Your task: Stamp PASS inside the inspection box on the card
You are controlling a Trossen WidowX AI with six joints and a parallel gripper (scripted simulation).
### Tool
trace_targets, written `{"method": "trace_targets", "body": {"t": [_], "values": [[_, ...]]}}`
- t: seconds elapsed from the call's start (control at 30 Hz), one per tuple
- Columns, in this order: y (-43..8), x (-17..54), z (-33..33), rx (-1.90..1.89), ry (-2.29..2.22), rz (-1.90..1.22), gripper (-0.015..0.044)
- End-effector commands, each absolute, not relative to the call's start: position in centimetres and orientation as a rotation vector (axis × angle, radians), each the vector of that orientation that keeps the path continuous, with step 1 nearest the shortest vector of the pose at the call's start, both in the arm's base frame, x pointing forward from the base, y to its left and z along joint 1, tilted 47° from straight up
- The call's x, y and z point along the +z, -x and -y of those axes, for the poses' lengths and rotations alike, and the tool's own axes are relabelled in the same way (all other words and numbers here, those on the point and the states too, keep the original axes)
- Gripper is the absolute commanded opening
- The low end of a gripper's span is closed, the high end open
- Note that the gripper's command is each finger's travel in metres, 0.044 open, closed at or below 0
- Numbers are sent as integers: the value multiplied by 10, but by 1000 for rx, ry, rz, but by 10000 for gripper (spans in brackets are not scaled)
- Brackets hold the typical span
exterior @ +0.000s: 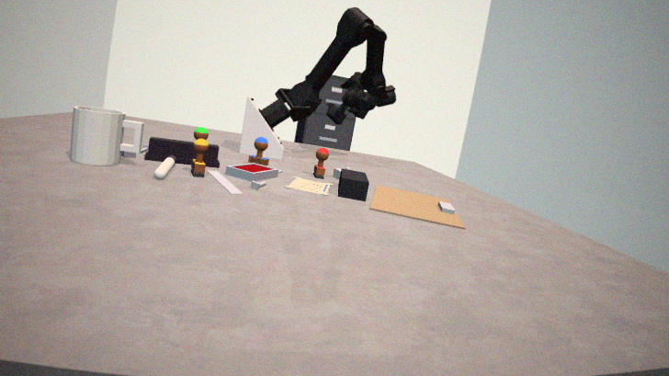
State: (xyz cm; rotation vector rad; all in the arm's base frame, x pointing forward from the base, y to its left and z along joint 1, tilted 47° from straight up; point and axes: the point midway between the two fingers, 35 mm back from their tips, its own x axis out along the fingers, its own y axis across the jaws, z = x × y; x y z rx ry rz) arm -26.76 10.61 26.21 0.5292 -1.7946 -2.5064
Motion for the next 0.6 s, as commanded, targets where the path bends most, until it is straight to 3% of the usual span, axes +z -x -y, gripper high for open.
{"method": "trace_targets", "body": {"t": [0.0,0.2,0.57], "values": [[267,262,-107,-2510,-526,1796,374],[250,266,-157,-2669,-408,1855,229],[160,268,-268,-3155,-125,1951,229]]}}
